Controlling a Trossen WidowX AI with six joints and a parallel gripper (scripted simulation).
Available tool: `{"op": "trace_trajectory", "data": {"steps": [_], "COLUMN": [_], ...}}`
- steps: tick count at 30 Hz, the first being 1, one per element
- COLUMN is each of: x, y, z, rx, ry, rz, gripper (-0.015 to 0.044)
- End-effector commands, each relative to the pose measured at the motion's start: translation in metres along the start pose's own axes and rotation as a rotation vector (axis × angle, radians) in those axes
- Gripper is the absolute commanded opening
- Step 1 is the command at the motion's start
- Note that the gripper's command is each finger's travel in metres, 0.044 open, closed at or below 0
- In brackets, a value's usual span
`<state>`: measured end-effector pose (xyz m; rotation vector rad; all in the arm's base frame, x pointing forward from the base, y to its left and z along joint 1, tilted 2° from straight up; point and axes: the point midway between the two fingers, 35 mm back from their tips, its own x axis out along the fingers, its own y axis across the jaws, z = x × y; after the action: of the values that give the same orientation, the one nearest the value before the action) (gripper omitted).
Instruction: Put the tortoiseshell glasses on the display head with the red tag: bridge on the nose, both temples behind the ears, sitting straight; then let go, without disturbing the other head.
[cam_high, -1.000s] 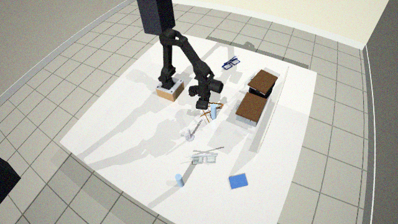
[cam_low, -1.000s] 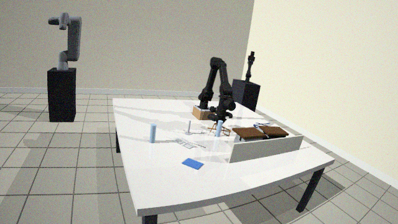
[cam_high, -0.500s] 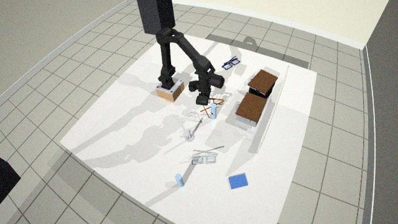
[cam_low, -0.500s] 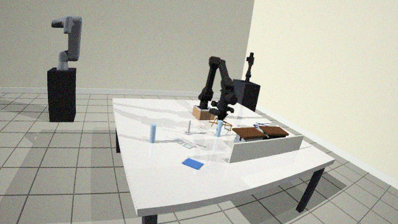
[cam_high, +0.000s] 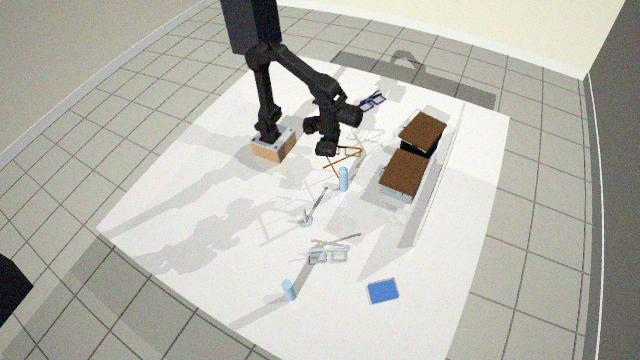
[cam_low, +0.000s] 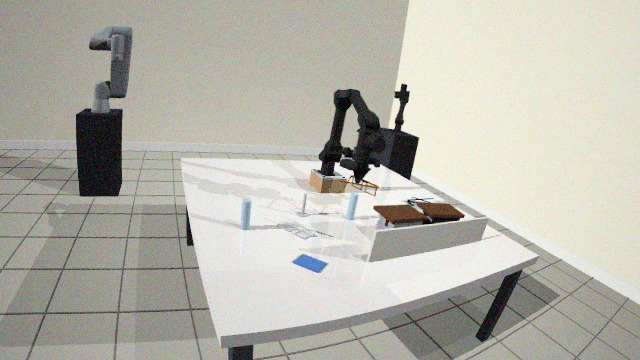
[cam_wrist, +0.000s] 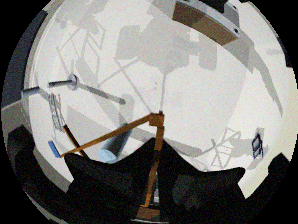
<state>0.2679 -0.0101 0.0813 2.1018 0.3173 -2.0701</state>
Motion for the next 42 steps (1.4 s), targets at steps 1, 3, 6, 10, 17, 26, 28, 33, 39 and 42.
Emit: {"op": "trace_trajectory", "data": {"steps": [1,3,6,10,17,26,28,33,39,42], "x": [-0.002,-0.002,-0.003,-0.003,-0.004,-0.005,-0.005,-0.005,-0.004,0.004], "y": [0.007,0.016,0.031,0.051,0.086,0.13,0.14,0.163,0.169,0.17], "z": [0.001,0.001,0.003,0.007,0.018,0.039,0.045,0.061,0.066,0.066], "rx": [-0.002,-0.002,-0.002,-0.002,-0.002,-0.002,-0.002,-0.002,-0.002,-0.002], "ry": [-0.004,-0.004,-0.004,-0.004,-0.006,-0.008,-0.009,-0.01,-0.011,-0.011], "rz": [0.006,0.007,0.009,0.011,0.015,0.019,0.019,0.021,0.021,0.022], "gripper": [0.0,0.0,0.0,0.0,0.0,0.0,0.0,0.0,0.0,0.0]}}
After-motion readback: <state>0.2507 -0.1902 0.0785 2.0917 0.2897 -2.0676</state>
